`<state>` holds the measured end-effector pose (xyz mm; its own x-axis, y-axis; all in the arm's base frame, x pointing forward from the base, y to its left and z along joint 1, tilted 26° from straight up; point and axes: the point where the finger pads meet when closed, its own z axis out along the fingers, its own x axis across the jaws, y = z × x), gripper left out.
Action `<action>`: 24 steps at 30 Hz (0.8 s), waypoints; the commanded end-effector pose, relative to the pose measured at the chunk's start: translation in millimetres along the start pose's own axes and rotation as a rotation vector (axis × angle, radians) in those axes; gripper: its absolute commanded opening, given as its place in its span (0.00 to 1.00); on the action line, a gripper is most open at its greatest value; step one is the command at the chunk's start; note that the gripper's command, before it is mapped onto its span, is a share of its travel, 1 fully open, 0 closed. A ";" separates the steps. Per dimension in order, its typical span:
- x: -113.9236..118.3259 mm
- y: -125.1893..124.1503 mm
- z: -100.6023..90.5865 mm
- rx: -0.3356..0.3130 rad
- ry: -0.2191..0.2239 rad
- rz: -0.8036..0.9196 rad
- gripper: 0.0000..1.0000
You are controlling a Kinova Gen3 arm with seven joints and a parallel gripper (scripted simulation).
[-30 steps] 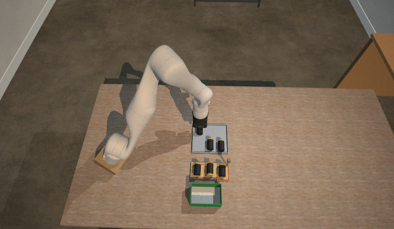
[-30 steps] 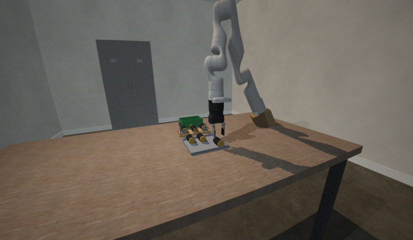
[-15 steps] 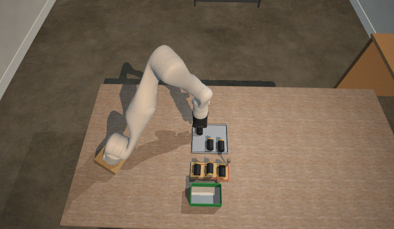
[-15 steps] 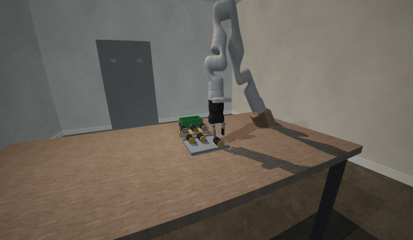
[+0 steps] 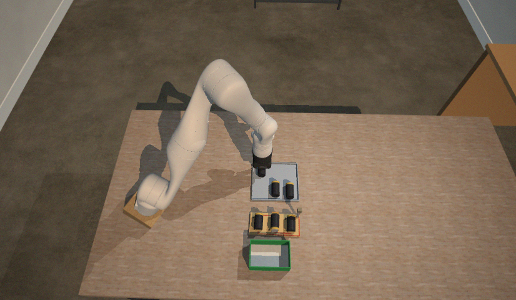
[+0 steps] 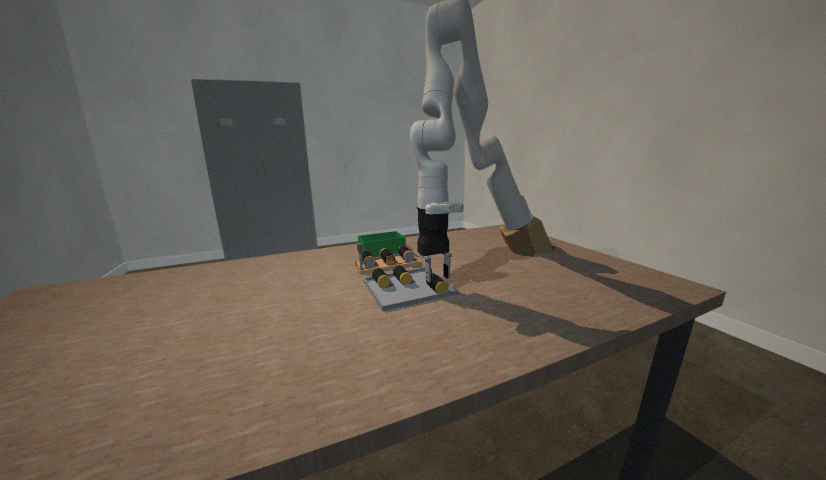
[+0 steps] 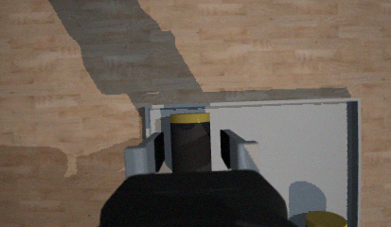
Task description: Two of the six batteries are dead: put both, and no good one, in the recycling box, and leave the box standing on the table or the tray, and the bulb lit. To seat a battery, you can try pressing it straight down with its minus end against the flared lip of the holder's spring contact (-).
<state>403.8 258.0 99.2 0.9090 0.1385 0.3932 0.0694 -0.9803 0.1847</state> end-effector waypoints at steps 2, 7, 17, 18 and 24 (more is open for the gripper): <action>-0.9 6.1 14.9 -0.015 -0.007 0.004 0.90; -0.9 6.1 15.8 -0.015 -0.007 0.004 0.90; -1.0 6.3 25.3 -0.015 -0.007 0.004 0.90; -1.0 6.3 25.7 -0.015 -0.007 0.004 0.90; -1.0 6.3 25.7 -0.015 -0.007 0.004 0.90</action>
<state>413.7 248.1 76.7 0.9121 0.1335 0.3876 0.0595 -0.9786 0.1969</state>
